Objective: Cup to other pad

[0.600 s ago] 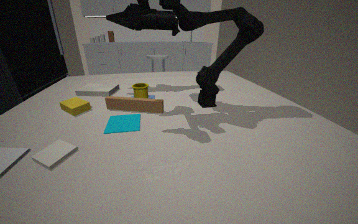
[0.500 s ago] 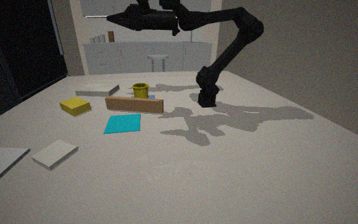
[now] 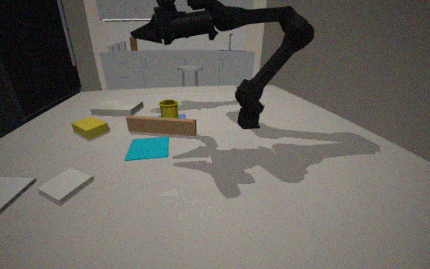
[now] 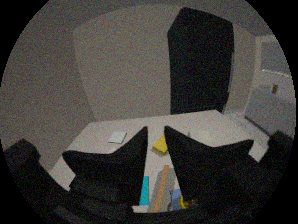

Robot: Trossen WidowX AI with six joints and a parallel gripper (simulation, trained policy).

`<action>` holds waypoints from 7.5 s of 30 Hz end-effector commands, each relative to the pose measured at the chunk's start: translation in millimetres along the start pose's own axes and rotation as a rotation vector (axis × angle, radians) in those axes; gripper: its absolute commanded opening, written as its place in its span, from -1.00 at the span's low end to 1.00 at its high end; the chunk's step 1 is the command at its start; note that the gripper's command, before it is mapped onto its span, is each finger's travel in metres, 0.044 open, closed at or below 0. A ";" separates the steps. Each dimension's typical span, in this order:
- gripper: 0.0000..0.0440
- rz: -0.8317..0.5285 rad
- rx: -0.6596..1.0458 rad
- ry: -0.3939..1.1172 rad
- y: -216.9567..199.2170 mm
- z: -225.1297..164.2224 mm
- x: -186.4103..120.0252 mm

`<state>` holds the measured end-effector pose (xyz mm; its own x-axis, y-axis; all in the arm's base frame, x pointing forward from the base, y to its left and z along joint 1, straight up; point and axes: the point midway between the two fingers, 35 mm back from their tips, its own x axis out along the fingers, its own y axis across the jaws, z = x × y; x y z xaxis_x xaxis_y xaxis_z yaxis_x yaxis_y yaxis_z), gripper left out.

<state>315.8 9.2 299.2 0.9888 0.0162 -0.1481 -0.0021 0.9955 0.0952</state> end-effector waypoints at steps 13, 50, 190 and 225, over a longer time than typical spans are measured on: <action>-0.52 0.022 0.118 0.226 20.6 -13.4 4.5; -0.38 -0.098 0.151 0.834 32.2 -65.7 -6.2; -1.00 0.182 -0.467 1.268 24.6 -157.3 51.2; -0.89 0.200 -0.488 1.248 98.8 -235.9 53.8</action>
<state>336.7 132.8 76.8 0.1801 -0.0093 -0.9836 -0.4474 0.8898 -0.0904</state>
